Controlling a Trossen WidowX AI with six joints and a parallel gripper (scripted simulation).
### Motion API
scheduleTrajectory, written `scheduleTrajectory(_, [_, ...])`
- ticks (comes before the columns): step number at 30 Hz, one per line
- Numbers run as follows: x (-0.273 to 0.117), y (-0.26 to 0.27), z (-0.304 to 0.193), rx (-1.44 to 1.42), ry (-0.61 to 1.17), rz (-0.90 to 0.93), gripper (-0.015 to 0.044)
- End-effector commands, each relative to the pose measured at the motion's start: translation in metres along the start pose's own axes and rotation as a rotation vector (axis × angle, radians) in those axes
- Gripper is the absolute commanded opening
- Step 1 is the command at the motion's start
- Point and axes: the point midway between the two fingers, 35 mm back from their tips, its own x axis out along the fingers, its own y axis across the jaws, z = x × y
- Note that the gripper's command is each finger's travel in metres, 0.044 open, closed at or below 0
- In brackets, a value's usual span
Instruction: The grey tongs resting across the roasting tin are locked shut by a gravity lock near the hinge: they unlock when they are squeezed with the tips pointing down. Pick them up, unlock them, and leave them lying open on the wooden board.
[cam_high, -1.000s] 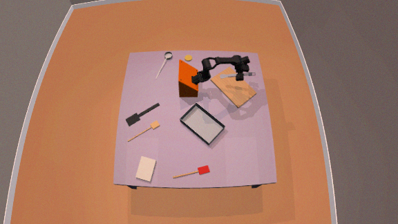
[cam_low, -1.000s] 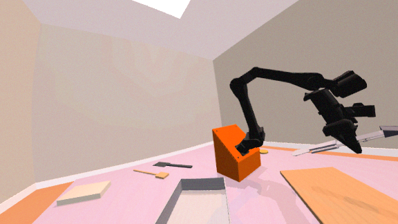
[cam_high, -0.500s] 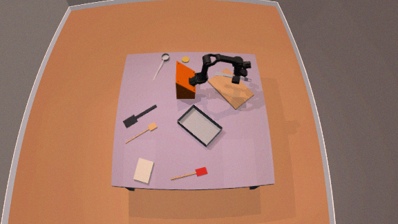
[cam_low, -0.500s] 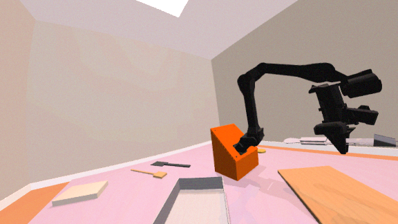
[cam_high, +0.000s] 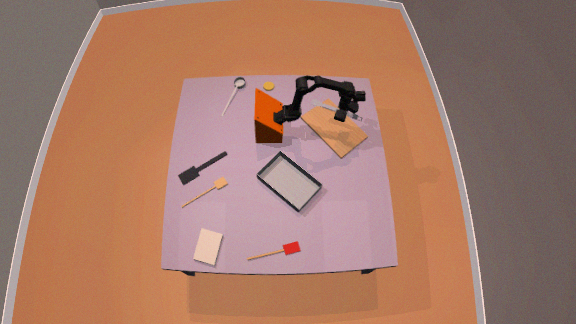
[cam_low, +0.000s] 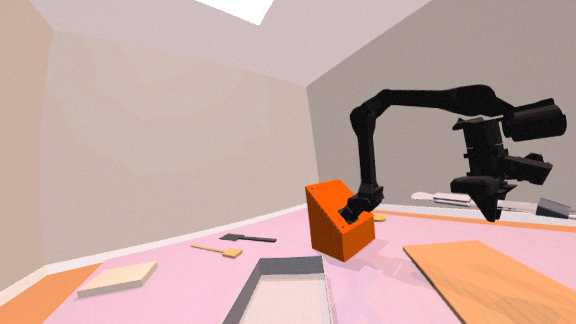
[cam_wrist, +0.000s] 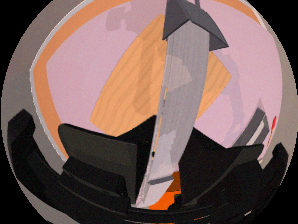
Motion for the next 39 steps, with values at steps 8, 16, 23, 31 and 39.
scheduleTrajectory(8, [0.014,0.002,0.002,0.004,0.003,0.004,-0.0150])
scheduleTrajectory(16, [0.028,0.003,0.003,0.003,0.003,0.003,-0.0150])
scheduleTrajectory(23, [0.039,0.004,0.004,0.002,0.003,0.002,-0.0150])
scheduleTrajectory(31, [0.053,0.004,0.004,0.000,0.003,0.002,-0.0150])
scheduleTrajectory(39, [0.066,0.004,0.004,-0.001,0.003,0.000,-0.0150])
